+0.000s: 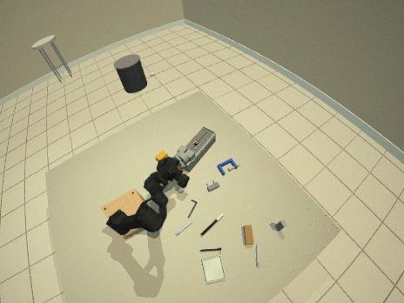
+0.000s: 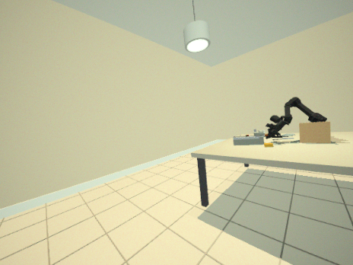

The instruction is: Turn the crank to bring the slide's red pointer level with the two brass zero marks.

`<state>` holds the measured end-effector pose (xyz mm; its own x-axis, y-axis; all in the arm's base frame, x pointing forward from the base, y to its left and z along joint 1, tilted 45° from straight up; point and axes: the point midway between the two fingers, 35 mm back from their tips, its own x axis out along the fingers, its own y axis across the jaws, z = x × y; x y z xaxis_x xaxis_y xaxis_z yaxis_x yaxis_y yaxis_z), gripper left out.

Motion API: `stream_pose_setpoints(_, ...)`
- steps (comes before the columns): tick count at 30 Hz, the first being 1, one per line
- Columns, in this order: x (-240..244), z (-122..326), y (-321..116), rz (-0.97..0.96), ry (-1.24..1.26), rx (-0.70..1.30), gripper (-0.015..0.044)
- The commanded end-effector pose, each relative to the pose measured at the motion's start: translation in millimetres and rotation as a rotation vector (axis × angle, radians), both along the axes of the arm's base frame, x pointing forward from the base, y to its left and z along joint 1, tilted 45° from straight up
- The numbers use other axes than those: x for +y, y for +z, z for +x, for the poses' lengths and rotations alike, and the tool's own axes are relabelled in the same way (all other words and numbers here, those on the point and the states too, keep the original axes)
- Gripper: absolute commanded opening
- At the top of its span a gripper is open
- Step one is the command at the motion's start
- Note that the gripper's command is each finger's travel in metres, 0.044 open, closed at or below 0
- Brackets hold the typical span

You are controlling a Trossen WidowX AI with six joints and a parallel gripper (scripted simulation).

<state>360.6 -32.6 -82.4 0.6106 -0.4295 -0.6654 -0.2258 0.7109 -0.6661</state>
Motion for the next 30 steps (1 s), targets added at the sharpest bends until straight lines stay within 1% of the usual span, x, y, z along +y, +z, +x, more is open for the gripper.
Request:
stream_pose_setpoints(1, -0.6, -2.1, -8.7, 0.004, 0.002, 0.009, 0.0000)
stream_pose_setpoints(14, 8.5, -6.8, -23.3, 0.005, 0.002, 0.009, 0.0000)
stream_pose_setpoints(30, 17.4, -9.5, -28.8, 0.005, 0.002, 0.008, 0.0000)
